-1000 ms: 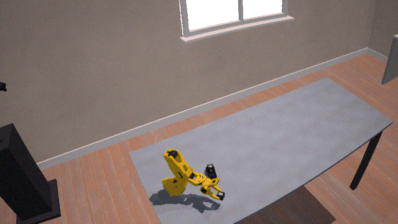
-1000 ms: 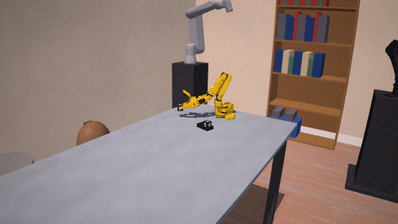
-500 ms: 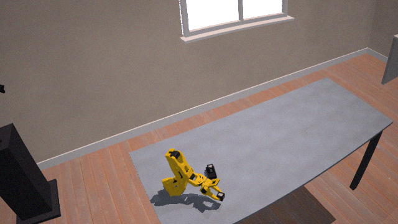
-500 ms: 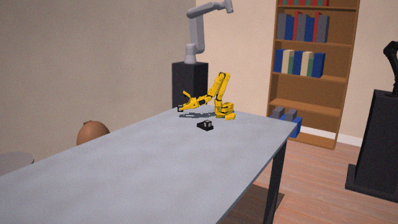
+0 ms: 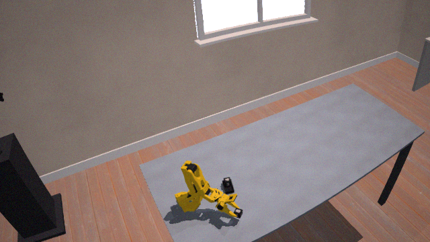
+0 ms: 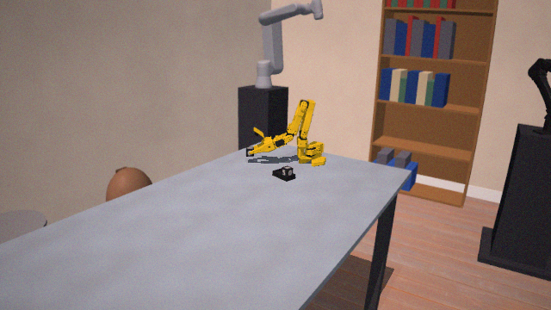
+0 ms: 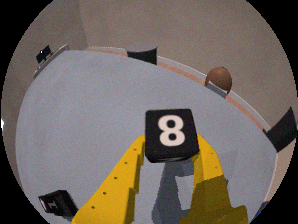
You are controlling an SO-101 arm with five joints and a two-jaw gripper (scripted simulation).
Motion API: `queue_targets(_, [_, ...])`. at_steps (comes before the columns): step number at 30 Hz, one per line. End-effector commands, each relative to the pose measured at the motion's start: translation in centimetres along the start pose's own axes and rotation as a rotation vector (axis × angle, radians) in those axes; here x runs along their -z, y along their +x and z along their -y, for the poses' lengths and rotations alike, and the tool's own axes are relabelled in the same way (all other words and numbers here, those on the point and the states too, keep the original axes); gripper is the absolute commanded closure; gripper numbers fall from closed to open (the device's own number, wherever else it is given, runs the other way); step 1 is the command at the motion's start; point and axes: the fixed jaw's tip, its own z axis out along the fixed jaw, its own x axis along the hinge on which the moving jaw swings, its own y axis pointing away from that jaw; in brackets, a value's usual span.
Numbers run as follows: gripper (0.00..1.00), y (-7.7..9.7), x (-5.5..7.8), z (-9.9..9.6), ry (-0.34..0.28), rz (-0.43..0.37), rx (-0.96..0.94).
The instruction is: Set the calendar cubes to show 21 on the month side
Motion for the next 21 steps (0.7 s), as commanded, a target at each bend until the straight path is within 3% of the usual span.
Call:
queue_targets(1, [1.0,-0.53,-0.11,0.15,0.006,0.033,0.007])
queue_targets(21, [1.0,0.22,-0.43,0.15,0.006,0.033,0.007])
